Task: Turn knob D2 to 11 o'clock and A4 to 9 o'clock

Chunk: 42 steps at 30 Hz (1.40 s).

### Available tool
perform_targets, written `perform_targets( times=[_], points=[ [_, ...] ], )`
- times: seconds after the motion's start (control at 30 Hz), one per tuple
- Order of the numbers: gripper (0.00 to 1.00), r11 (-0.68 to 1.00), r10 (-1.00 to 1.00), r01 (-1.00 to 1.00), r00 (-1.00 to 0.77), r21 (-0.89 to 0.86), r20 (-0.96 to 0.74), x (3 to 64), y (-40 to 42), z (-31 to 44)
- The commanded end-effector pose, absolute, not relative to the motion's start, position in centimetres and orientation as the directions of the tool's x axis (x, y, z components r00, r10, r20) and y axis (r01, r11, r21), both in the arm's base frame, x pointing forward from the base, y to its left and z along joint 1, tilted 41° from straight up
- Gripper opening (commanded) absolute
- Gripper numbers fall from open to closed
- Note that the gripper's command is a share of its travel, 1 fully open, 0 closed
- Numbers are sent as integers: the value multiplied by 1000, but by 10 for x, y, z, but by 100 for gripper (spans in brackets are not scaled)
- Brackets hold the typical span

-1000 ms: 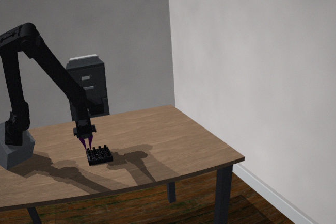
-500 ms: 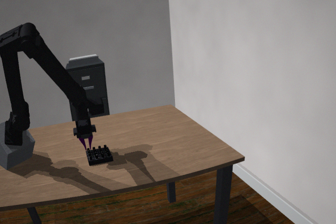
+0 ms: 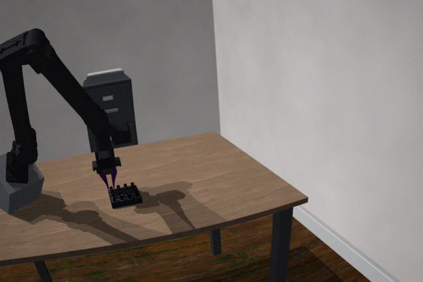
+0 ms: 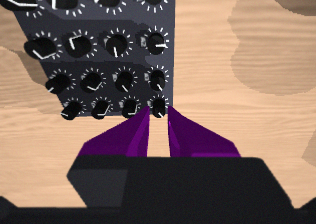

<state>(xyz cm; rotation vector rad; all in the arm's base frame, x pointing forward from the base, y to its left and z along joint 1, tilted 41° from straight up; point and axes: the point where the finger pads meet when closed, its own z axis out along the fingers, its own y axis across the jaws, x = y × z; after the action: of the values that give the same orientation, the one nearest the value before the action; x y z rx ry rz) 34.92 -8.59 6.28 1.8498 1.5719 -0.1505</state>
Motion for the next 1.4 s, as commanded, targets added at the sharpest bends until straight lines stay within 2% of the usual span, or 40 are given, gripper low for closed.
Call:
perform_targets(
  times=[0.0,0.03,0.07,1.37],
  points=[
    [18,-14,825,904,252,427,-506,352,-86,63],
    [18,-14,825,904,252,427,-506,352,-86,63],
    [7,-14,825,904,252,427,-506,352,-86,63],
    [7,-8,825,906,245,423,-509,352,-86,63]
  ],
)
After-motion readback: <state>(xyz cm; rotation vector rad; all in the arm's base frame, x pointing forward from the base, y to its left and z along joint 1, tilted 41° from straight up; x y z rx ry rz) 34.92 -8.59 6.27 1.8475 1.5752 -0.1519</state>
